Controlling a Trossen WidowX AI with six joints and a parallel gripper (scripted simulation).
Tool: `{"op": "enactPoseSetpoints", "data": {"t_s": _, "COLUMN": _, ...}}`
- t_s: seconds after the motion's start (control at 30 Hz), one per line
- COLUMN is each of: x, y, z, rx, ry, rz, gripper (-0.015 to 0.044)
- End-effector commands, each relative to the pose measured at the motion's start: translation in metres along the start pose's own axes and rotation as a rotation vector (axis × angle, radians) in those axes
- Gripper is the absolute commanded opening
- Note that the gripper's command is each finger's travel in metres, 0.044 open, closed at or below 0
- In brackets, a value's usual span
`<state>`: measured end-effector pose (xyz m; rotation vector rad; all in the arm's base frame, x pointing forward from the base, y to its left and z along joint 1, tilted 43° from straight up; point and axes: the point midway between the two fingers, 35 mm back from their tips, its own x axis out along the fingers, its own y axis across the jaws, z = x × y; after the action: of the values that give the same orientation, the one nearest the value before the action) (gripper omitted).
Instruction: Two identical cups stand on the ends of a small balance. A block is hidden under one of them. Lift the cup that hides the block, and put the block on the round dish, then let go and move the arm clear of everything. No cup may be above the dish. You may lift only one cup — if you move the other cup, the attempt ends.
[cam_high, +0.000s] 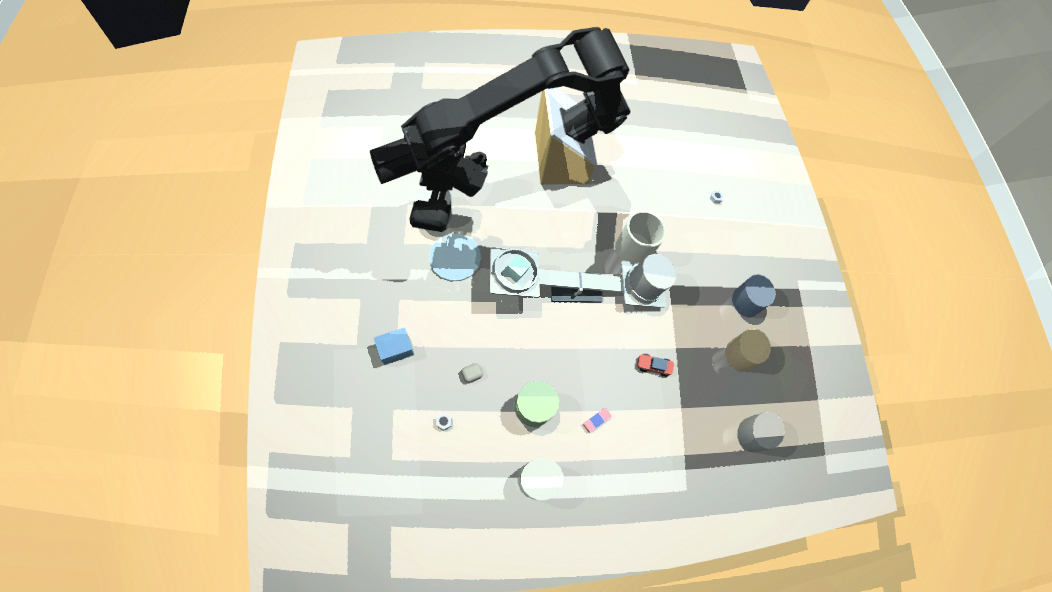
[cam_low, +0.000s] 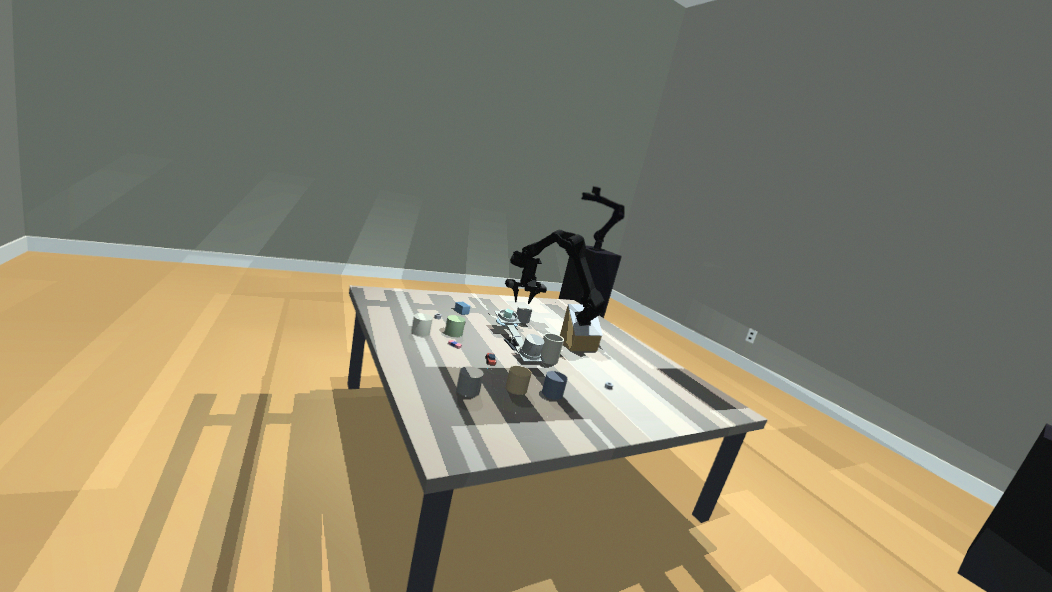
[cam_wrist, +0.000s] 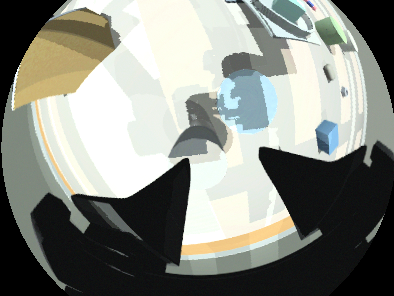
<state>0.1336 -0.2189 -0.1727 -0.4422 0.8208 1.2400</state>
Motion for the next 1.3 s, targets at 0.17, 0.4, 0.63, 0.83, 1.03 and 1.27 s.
{"op": "enactPoseSetpoints", "data": {"t_s": 0.17, "x": -0.028, "y": -0.061, "z": 0.07, "rx": 0.26, "ry": 0.007, "rz": -0.013, "gripper": 0.026}}
{"op": "enactPoseSetpoints", "data": {"t_s": 0.4, "x": -0.038, "y": -0.097, "z": 0.144, "rx": 0.486, "ry": -0.015, "rz": -0.004, "gripper": 0.026}}
{"op": "enactPoseSetpoints", "data": {"t_s": 0.63, "x": -0.039, "y": -0.102, "z": 0.161, "rx": 0.532, "ry": -0.021, "rz": 0.001, "gripper": 0.026}}
{"op": "enactPoseSetpoints", "data": {"t_s": 0.83, "x": -0.025, "y": -0.102, "z": 0.161, "rx": 0.532, "ry": -0.021, "rz": 0.001, "gripper": 0.026}}
{"op": "enactPoseSetpoints", "data": {"t_s": 1.03, "x": -0.02, "y": -0.102, "z": 0.162, "rx": 0.532, "ry": -0.022, "rz": 0.001, "gripper": 0.026}}
{"op": "enactPoseSetpoints", "data": {"t_s": 1.27, "x": -0.009, "y": -0.103, "z": 0.162, "rx": 0.531, "ry": -0.022, "rz": 0.001, "gripper": 0.026}}
